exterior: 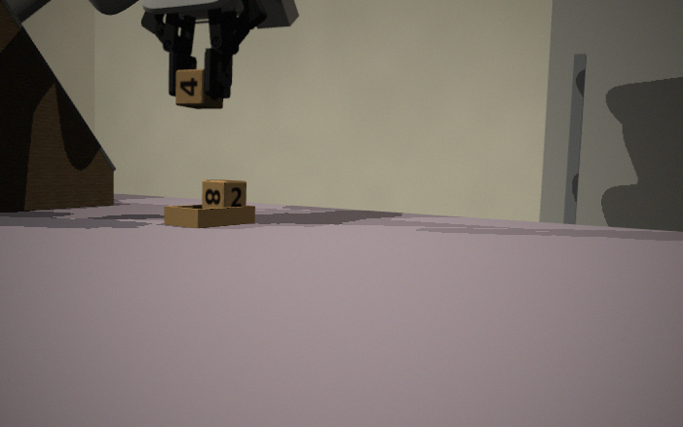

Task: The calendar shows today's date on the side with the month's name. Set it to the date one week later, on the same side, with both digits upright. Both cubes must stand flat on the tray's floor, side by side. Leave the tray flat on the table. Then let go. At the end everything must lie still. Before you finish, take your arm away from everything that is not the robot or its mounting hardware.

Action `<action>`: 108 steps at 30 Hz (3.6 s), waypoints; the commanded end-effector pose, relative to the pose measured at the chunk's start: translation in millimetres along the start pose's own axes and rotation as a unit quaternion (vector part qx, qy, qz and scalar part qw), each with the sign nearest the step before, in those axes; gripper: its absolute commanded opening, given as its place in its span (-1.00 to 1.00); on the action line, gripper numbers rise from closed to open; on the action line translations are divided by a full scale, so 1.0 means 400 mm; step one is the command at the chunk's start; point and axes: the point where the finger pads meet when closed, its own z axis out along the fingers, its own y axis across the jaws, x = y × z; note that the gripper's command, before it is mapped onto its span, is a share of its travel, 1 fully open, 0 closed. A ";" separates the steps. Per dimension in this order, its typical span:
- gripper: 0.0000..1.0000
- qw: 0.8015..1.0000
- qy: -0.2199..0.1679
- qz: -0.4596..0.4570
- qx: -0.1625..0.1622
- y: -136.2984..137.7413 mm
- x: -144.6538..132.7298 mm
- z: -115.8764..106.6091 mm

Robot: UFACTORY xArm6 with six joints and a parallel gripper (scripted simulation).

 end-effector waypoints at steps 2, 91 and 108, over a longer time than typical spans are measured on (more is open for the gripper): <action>-0.43 0.997 0.000 -0.080 -0.002 0.002 -0.001 -0.003; -0.43 0.085 -0.003 -0.996 0.002 -0.003 -0.001 -0.009; -0.43 0.072 -0.003 -0.997 0.003 -0.003 -0.001 -0.009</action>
